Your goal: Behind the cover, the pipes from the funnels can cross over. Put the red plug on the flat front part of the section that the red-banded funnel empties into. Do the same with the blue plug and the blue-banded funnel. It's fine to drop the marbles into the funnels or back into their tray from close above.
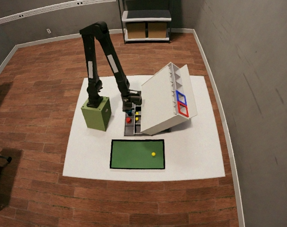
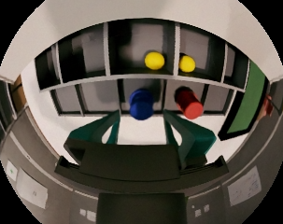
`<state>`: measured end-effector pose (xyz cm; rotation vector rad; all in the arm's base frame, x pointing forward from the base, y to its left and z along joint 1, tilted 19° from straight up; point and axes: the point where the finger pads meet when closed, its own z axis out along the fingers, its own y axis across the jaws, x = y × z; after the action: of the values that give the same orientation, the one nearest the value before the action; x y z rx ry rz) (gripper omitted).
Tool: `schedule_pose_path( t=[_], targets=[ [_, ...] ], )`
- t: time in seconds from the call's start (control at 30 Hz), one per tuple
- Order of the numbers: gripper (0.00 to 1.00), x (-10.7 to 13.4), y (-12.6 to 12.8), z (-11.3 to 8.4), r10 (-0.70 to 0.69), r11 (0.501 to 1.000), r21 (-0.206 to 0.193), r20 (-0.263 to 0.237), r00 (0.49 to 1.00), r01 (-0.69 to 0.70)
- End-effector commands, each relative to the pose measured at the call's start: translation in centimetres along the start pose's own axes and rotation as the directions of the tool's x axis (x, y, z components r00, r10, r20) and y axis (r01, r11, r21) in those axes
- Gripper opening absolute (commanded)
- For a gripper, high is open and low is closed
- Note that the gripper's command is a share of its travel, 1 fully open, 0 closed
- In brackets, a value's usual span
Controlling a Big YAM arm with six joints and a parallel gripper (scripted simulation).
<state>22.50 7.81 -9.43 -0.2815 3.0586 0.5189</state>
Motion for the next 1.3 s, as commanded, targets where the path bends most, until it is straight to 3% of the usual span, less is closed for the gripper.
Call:
schedule_pose_path(
  t=[0.0, 0.67, 0.83, 1.17, 1.27],
  targets=[
    [0.59, -0.8, -0.2, -0.8, -0.005, 1.0, 0.002, 0.017, 1.0, 0.005],
    [0.59, -1.3, -0.2, -1.6, -0.008, 1.0, 0.002, 0.025, 1.0, 0.008],
    [0.59, -1.7, -0.3, -3.4, -0.011, 1.0, 0.003, 0.032, 0.999, 0.011],
    [0.59, -2.0, -0.3, -9.4, -0.015, 1.0, 0.008, 0.041, 0.999, 0.014],
    [0.59, -2.0, -0.3, -9.8, -0.015, 1.0, 0.008, 0.041, 0.999, 0.014]
  ],
)
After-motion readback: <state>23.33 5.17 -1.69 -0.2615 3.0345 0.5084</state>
